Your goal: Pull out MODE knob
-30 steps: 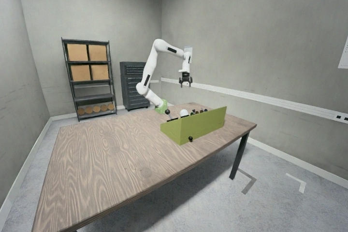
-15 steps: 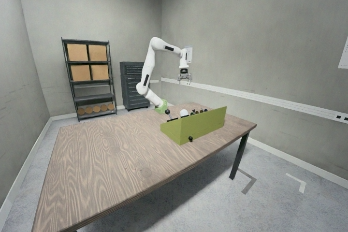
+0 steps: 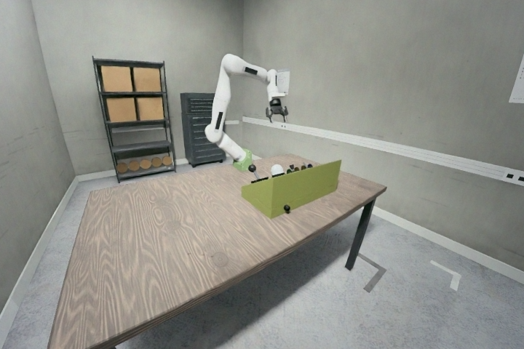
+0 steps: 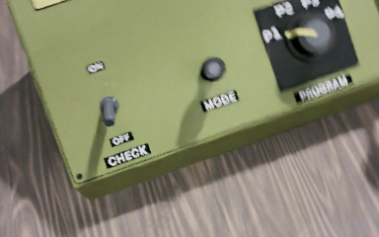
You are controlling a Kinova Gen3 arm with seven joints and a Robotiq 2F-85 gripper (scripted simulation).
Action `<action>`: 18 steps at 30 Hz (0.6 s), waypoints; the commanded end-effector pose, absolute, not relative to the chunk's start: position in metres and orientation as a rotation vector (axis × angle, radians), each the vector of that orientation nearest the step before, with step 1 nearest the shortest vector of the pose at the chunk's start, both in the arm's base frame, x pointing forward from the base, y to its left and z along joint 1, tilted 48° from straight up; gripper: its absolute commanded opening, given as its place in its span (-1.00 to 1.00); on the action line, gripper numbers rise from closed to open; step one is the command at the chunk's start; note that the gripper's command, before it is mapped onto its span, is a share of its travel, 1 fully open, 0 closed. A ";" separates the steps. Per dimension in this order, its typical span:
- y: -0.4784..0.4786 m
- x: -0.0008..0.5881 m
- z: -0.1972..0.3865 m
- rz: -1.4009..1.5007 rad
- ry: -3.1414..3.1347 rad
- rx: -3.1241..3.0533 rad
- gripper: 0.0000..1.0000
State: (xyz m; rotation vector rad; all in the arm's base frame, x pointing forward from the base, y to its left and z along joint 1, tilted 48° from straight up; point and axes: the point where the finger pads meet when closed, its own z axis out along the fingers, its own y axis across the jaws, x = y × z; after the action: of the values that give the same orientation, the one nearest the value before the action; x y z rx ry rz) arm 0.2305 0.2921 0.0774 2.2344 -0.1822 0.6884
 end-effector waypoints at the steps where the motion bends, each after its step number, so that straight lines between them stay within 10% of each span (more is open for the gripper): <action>1: 0.296 0.233 0.083 0.673 -0.092 2.240 1.00; 18: 0.303 0.238 0.096 0.643 0.122 2.234 1.00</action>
State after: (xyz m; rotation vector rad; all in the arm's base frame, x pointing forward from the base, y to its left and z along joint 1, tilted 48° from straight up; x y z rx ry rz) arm 0.2373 0.3025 0.0954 2.2338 0.1102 0.6438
